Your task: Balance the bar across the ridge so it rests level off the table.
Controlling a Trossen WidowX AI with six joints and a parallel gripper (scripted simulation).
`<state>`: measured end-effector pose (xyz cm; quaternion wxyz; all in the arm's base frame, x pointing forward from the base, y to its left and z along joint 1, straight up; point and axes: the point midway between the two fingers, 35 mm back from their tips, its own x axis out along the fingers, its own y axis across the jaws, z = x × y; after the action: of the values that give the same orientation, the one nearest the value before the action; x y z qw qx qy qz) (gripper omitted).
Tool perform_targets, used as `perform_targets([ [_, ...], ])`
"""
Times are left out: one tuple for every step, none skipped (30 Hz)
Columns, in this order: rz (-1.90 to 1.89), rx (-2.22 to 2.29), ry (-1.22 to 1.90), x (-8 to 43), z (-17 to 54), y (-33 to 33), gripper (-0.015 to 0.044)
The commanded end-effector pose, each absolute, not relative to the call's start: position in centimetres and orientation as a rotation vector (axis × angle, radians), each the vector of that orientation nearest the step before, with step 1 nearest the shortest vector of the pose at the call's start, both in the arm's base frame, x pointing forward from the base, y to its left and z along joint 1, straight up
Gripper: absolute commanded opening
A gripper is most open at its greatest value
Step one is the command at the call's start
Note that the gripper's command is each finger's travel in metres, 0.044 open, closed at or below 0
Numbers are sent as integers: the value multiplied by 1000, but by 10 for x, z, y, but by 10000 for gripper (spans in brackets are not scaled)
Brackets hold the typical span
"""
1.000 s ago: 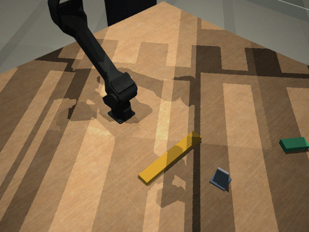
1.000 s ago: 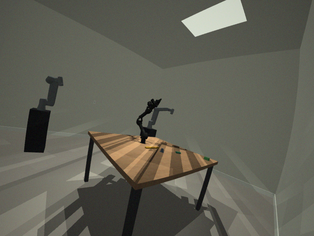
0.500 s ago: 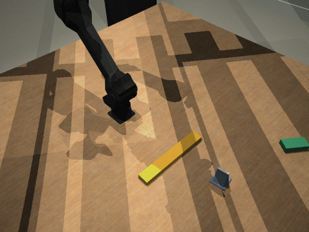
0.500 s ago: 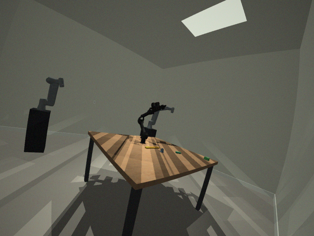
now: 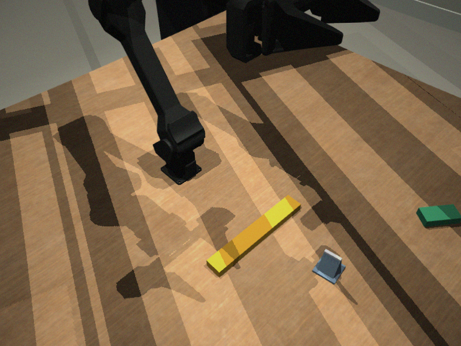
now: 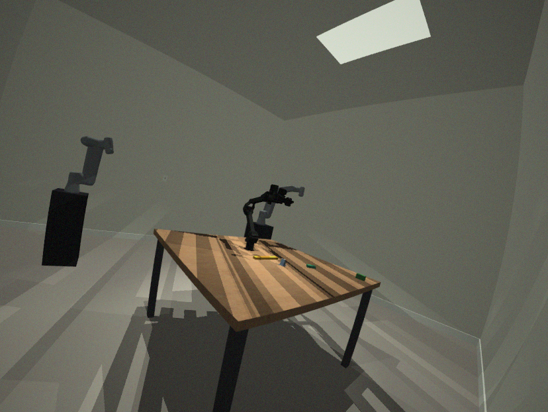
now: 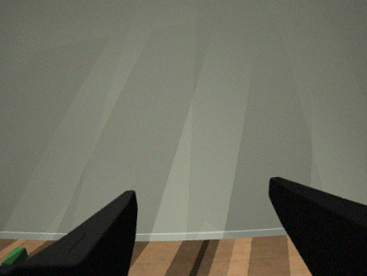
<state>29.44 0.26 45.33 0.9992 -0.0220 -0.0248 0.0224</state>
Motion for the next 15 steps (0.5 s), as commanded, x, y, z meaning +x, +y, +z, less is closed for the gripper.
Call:
perform_targets([
  [32,-162,69,309,421,-2,315],
  [32,-190,97,311,414,-3,315],
  [33,-218,125,314,407,-5,315],
  [35,-246,153,316,399,-6,315],
  [38,-274,181,318,392,-7,315],
  [41,-302,209,320,385,-8,315],
  [45,-329,236,322,377,-9,315],
  [51,-357,264,323,370,-10,315],
  [57,-384,292,325,363,-11,315],
  [63,-411,320,326,355,-12,315],
  [71,-438,347,327,348,-13,315],
  [80,-465,375,328,341,-14,315],
  [89,-491,402,328,334,-15,315],
  [100,-518,430,329,326,-16,315],
  [111,-544,457,329,319,-17,315],
])
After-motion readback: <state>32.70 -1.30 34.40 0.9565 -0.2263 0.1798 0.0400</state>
